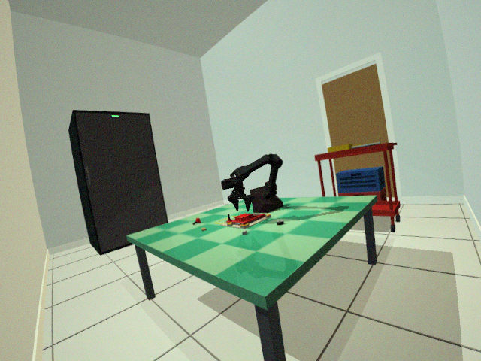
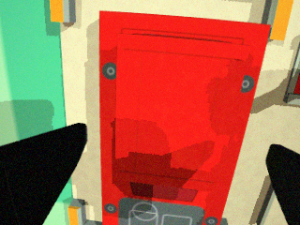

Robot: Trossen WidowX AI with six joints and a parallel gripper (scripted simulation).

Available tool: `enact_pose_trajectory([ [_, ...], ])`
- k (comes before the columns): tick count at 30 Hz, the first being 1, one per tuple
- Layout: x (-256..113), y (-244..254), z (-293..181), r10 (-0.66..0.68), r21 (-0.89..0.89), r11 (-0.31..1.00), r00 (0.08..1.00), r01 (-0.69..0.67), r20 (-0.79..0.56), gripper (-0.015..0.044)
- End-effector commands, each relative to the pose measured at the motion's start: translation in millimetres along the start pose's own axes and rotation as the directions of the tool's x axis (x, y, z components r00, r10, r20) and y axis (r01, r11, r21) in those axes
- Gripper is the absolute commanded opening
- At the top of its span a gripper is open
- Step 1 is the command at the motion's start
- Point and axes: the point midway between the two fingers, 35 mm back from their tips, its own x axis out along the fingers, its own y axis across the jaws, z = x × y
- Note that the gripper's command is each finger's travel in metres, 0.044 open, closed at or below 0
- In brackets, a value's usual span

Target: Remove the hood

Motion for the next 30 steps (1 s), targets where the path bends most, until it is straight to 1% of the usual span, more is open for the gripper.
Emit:
enact_pose_trajectory([
  [1, 4, 0, -1, 0.005, 0.006, 1.000, 1.000, -0.005, -0.001, 0.0440],
  [30, 24, 2, -2, 0.007, 0.006, 1.000, 1.000, -0.007, -0.001, 0.0440],
])
